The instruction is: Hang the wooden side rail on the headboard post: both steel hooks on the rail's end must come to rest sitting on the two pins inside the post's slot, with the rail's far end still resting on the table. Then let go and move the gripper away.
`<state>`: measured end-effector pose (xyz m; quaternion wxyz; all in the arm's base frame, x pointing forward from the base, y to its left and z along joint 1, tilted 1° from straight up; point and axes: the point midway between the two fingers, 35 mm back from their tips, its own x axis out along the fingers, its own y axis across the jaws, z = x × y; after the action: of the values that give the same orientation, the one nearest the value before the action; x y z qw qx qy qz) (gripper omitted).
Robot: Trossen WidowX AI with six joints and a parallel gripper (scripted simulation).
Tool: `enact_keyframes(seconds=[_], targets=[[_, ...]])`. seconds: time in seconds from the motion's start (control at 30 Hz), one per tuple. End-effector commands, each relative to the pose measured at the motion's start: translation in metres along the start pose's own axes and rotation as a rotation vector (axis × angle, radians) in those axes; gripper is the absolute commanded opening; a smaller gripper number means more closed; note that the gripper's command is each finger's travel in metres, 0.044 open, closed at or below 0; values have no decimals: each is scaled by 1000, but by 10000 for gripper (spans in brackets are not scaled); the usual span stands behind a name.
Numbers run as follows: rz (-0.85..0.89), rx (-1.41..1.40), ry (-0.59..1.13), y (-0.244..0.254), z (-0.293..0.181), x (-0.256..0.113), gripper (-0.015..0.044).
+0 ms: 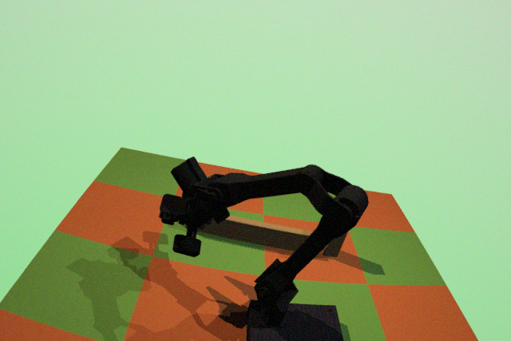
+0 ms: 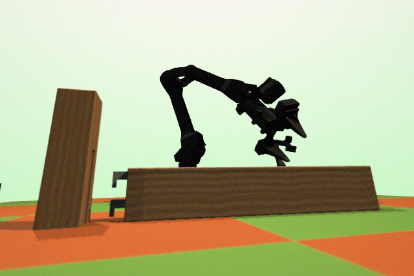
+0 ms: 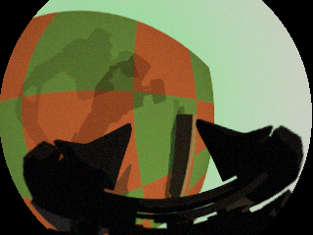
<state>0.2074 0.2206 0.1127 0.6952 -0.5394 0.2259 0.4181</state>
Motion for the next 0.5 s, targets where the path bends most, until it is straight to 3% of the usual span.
enact_keyframes(seconds=[0.0, 0.47], targets=[[-39, 168, 29, -17, -30, 17, 440], [-249, 653, 63, -65, -135, 36, 440]])
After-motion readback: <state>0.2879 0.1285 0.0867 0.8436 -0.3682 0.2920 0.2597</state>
